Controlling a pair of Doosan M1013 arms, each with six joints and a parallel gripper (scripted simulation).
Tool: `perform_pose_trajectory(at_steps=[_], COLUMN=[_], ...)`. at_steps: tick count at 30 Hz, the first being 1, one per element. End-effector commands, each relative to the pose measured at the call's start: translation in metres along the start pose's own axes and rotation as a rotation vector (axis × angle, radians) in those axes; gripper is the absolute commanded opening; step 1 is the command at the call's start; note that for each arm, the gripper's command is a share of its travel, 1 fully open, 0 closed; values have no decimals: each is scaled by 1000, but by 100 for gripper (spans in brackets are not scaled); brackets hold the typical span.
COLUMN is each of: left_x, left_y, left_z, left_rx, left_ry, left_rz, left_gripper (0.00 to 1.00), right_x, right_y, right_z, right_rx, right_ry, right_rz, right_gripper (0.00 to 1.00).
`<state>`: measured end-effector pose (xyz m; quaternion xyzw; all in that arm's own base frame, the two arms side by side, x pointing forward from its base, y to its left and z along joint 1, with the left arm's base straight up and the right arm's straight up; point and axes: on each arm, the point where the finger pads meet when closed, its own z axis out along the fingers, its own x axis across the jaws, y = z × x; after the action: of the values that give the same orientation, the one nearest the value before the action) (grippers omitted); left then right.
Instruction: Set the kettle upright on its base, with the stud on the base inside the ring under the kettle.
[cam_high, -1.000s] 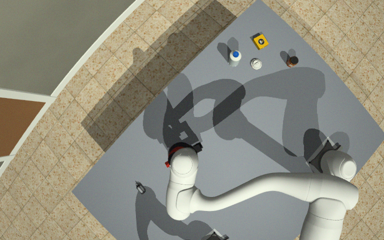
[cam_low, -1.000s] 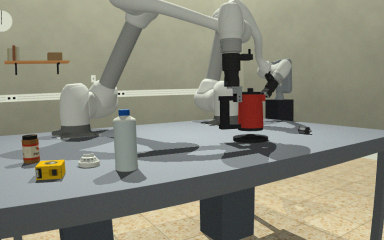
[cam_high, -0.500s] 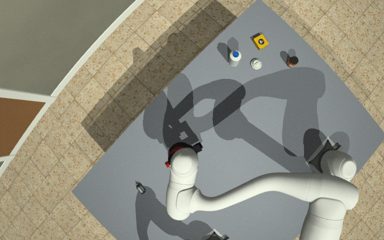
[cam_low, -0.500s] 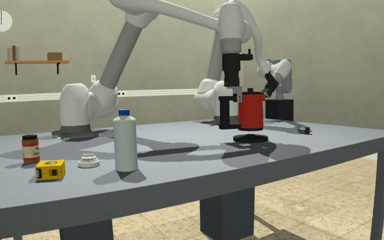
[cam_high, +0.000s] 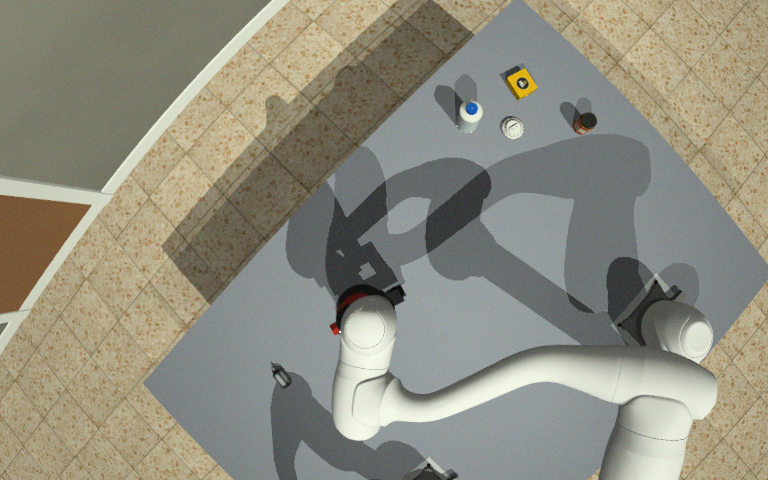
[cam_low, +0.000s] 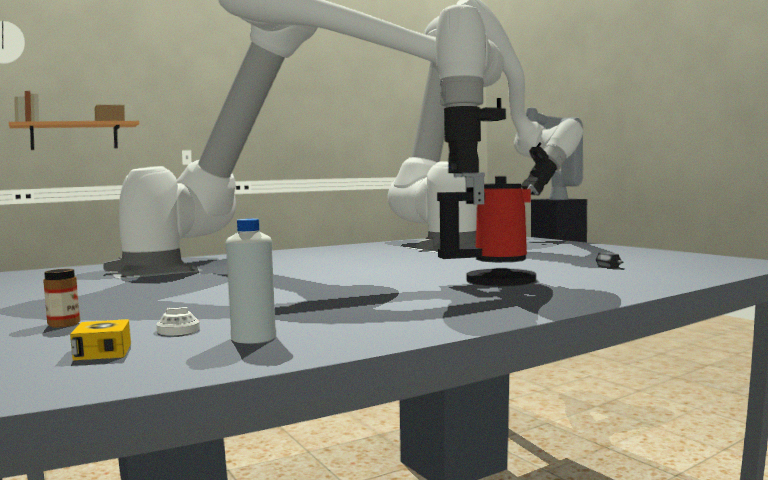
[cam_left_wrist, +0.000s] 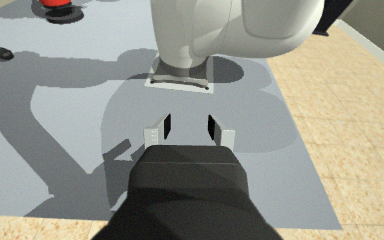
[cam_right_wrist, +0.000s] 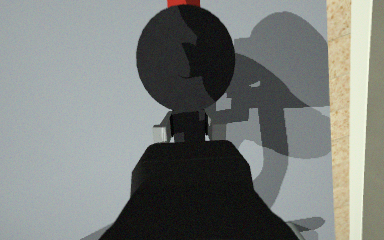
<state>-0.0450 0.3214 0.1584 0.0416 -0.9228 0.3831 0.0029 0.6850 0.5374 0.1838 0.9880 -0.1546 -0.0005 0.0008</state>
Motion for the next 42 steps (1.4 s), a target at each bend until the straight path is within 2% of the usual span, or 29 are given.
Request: perform_pose_trajectory(at_steps=[1,18,33,42], left_x=[0,0,0,0], left_y=[0,0,0,0], left_z=[0,0,0,0], left_rx=[-1,-1,-1,-1], left_ry=[0,0,0,0], left_rz=[0,0,0,0], left_gripper=[100,100,100,100], right_x=[0,0,0,0], right_y=[0,0,0,0], right_z=[-1,-1,17,19], right_rx=[2,2,2,2], right_ry=[1,1,1,1], right_rz=[0,0,0,0], right_gripper=[0,0,0,0])
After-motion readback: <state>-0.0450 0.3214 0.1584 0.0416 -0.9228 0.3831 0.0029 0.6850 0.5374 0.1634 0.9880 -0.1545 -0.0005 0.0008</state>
